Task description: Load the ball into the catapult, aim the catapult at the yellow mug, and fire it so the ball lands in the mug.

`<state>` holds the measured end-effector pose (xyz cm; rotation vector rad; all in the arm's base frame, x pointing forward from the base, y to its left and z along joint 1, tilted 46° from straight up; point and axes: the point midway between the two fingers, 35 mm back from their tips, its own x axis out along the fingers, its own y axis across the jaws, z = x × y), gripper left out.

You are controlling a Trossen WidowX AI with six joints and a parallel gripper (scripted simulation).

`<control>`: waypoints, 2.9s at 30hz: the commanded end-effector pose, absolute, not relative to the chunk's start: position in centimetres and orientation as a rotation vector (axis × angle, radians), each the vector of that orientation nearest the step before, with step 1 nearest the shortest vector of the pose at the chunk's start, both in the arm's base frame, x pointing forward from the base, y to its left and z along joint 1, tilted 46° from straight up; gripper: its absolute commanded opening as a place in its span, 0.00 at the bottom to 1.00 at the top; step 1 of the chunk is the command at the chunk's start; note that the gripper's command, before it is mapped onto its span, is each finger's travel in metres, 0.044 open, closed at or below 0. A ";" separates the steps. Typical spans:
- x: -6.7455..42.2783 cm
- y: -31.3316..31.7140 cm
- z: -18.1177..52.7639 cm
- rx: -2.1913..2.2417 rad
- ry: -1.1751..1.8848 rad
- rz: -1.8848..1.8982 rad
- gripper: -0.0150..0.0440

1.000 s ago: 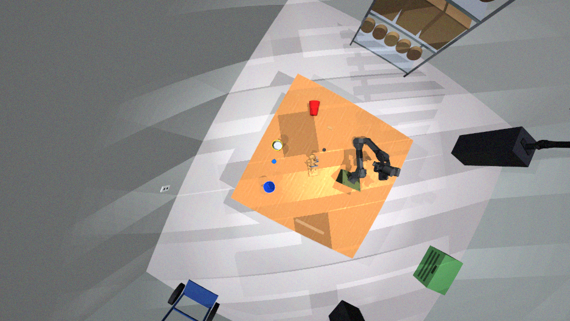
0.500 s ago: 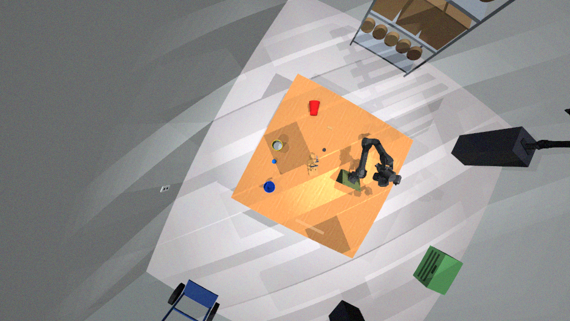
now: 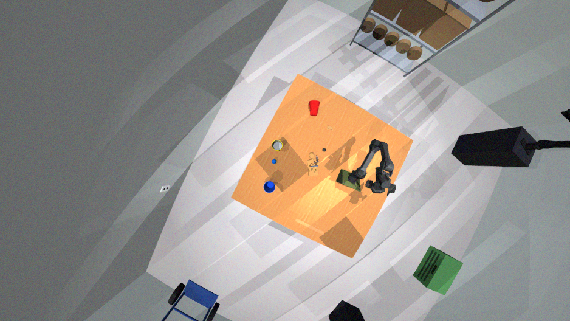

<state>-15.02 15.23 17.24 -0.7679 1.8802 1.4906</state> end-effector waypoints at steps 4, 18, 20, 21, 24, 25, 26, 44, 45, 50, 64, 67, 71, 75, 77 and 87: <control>-11.9 19.0 15.5 -0.841 1.690 1.491 1.00; -2.9 24.8 11.9 -1.049 1.407 1.399 1.00; -1.9 25.1 11.5 -1.083 1.384 1.388 1.00; -1.3 25.3 11.3 -1.101 1.373 1.382 1.00; 0.4 25.7 10.7 -1.155 1.341 1.364 1.00; 0.9 25.8 10.4 -1.170 1.336 1.367 1.00; 1.5 25.9 10.2 -1.188 1.330 1.370 1.00; 12.1 25.2 6.0 -1.562 1.279 1.310 1.00; 12.8 25.0 5.8 -1.592 1.277 1.306 1.00; 16.5 23.9 4.6 -1.748 1.278 1.294 1.00; 26.1 18.9 1.7 -2.205 1.361 1.313 1.00; 27.9 17.5 1.2 -2.300 1.395 1.333 1.00; 29.4 16.3 0.7 -2.376 1.427 1.356 1.00; 29.4 16.1 0.5 -2.376 1.427 1.356 1.00; 29.7 14.7 -1.0 -2.376 1.427 1.356 1.00; 30.0 12.7 -3.1 -2.376 1.428 1.355 1.00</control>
